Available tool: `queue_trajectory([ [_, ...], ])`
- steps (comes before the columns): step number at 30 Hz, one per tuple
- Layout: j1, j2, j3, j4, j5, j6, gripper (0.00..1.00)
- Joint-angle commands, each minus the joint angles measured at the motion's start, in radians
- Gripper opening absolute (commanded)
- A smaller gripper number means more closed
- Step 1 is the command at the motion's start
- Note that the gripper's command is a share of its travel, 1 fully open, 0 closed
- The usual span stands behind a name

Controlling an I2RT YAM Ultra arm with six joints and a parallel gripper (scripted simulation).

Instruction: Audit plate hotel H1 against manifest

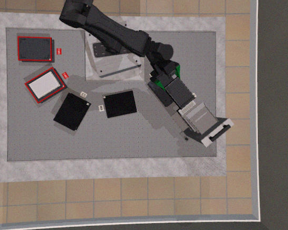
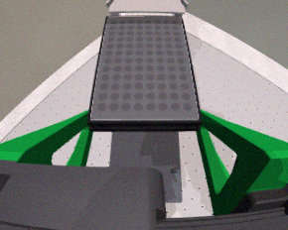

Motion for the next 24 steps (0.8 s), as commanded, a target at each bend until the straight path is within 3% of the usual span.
queue_trajectory([
  [1, 0.006, -0.023, 0.004, 0.001, 0.016, 0.007, 0.86],
  [24, 0.086, -0.129, -0.063, -0.063, 0.084, 0.056, 0.86],
])
